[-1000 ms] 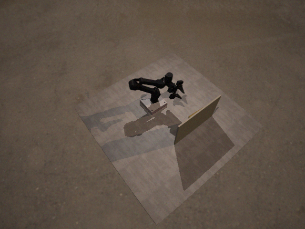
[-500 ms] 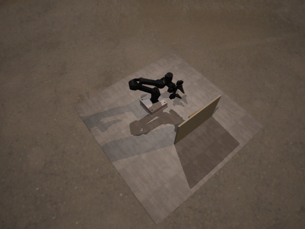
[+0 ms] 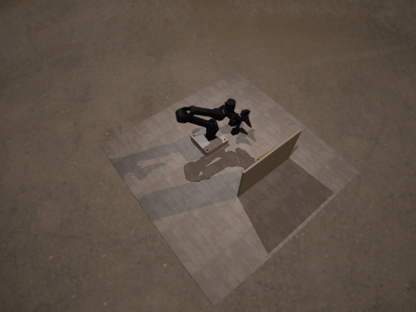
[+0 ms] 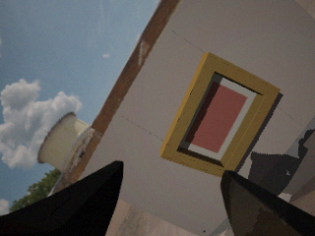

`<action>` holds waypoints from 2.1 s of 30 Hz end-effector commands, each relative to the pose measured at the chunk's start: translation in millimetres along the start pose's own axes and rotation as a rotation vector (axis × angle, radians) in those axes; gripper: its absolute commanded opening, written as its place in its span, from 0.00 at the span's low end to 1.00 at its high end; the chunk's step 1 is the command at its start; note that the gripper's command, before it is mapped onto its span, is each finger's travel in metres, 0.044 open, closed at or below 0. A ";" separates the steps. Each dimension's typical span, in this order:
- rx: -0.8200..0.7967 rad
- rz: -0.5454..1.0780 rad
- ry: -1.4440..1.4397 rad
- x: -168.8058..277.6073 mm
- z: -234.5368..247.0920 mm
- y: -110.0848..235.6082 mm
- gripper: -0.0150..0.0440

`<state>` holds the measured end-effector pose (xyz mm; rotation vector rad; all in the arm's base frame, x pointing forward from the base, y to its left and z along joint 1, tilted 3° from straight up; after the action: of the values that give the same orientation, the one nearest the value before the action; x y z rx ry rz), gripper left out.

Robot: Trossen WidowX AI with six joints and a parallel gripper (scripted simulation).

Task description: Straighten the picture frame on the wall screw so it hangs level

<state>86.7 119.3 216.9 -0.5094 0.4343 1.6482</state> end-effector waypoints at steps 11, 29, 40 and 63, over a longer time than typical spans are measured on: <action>-0.003 -0.006 -0.275 14.5 -25.8 -66.4 0.69; -0.003 -0.007 -0.293 13.3 -29.7 -69.9 0.69; -0.007 -0.009 -0.293 12.7 -26.3 -135.1 0.69; -0.008 -0.009 -0.293 12.1 -28.9 -153.4 0.69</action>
<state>237.1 133.0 186.8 -0.2720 0.2138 1.6792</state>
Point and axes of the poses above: the point midway between the two fingers, 35 mm back from their tips, its own y axis back along the fingers, its own z axis across the jaws, x = y × z, the point moved 10 cm from there along y, back along the fingers, and after that the axes turned 11 degrees about y, right-handed, at the moved point
